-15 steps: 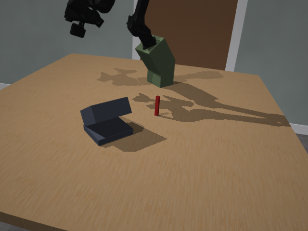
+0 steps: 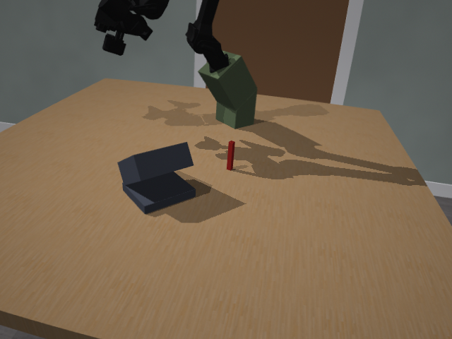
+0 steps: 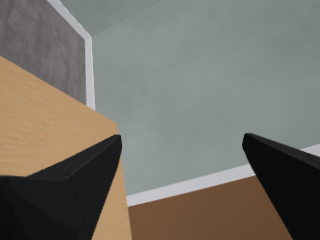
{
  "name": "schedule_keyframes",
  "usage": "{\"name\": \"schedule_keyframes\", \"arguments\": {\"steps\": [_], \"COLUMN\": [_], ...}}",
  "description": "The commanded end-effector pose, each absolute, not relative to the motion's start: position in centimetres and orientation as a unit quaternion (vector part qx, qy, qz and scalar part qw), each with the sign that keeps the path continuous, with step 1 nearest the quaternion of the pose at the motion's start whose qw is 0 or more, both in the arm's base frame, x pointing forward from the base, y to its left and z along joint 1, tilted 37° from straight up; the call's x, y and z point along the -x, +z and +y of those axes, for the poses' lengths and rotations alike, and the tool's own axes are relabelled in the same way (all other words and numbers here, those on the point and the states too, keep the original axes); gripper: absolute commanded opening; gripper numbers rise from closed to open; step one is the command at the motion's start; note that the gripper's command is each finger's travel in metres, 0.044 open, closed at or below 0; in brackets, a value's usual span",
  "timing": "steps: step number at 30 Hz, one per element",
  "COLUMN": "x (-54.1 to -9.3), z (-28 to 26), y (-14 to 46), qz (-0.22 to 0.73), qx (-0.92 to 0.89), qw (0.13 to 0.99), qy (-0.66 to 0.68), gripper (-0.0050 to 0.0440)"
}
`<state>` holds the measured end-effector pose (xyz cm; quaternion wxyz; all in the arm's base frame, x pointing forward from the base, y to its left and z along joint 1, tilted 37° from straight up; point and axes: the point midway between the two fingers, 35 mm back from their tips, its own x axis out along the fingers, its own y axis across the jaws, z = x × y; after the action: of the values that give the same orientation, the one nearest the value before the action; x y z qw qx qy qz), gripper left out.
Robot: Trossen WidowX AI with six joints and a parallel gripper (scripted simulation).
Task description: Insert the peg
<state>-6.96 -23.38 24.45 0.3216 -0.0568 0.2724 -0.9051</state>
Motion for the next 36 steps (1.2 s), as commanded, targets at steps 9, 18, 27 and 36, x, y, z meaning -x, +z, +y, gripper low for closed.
{"name": "schedule_keyframes", "arguments": {"steps": [9,18,27,36], "x": [5.5,2.5,-0.8,-3.7], "z": [-24.2,-25.6,-26.7,-27.2], "y": [24.7,24.0,23.2,22.5], "qz": [0.303,0.374,0.438,0.489], "qx": [0.074,0.112,0.156,0.199], "qw": [0.351,0.402,0.447,0.480], "qy": [-0.883,-0.829,-0.764,-0.701], "gripper": [0.0440,0.0440,0.0440,0.0440]}}
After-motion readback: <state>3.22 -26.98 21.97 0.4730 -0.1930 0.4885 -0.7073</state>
